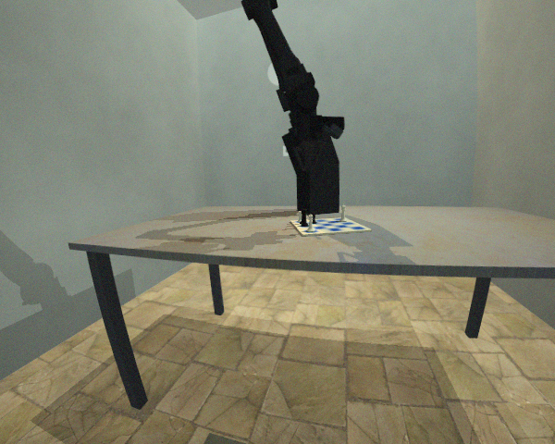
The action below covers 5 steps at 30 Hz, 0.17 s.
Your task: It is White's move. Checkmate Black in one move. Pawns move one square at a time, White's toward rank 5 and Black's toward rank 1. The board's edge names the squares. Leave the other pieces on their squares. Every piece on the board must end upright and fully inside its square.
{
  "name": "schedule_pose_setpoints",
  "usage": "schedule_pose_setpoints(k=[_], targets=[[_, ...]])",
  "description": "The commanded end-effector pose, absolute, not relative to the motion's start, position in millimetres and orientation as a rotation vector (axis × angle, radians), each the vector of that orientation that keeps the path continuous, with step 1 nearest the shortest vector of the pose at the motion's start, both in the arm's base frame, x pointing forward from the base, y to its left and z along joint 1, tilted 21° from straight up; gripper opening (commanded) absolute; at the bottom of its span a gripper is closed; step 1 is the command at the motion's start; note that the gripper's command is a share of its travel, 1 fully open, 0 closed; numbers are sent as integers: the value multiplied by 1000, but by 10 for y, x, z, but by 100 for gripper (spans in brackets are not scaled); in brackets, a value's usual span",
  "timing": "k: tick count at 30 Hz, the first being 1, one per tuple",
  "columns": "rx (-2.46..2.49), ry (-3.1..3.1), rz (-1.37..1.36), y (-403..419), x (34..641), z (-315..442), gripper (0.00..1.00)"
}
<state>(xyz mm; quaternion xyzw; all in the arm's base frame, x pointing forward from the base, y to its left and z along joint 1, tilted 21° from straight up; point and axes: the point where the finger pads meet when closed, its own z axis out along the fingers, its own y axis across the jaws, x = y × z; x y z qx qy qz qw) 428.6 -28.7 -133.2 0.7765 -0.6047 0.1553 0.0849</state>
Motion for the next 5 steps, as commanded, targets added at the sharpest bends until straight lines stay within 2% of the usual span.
schedule_pose_setpoints(k=[1,5], targets=[[2328,-1809,501,-194,4369,-1199,100],[2328,-1809,501,-194,4369,-1199,100]])
